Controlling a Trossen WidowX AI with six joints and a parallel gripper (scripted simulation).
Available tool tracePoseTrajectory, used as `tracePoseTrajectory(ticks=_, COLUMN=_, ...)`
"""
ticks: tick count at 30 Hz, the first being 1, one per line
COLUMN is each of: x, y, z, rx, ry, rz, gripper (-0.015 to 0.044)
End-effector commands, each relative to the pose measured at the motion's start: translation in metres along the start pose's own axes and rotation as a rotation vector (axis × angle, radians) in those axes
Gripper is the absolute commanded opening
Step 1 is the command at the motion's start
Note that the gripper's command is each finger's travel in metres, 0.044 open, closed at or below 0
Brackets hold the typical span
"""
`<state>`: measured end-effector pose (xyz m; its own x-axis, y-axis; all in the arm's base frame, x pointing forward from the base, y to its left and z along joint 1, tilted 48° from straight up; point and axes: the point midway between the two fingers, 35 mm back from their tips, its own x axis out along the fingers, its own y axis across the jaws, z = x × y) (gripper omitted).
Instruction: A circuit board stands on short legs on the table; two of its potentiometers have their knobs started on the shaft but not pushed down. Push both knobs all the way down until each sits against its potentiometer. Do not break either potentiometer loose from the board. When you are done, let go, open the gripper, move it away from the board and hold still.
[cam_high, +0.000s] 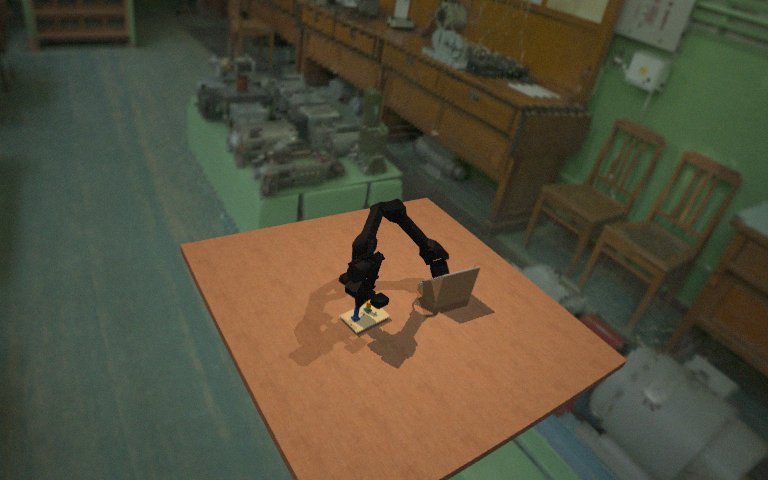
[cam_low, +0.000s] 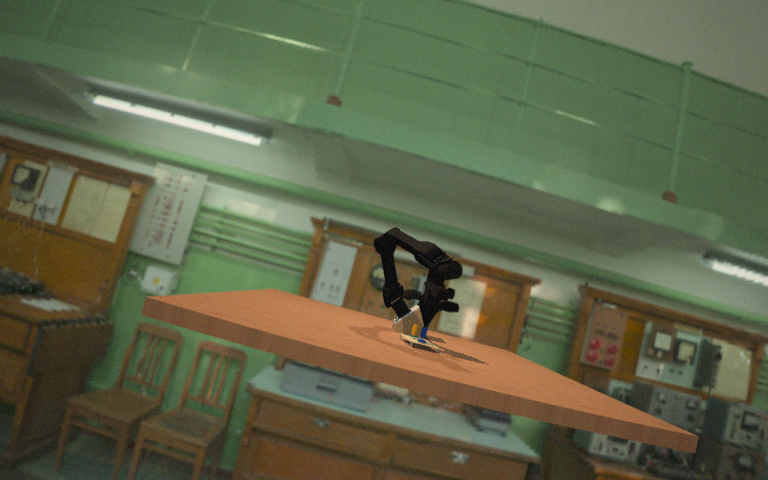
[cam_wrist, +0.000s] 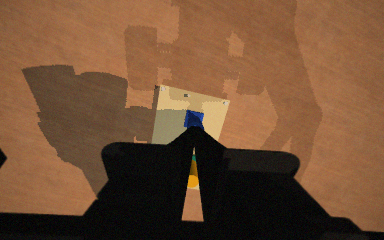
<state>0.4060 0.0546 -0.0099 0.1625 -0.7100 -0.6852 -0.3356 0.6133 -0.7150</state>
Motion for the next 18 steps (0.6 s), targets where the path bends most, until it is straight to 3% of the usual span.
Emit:
tracePoseTrajectory(ticks=1, x=0.011, y=-0.003, z=-0.001, rx=0.010, ry=0.016, rz=0.001, gripper=0.0000)
tracePoseTrajectory(ticks=18, x=-0.005, y=-0.003, z=0.002, rx=0.010, ry=0.016, rz=0.003, gripper=0.0000)
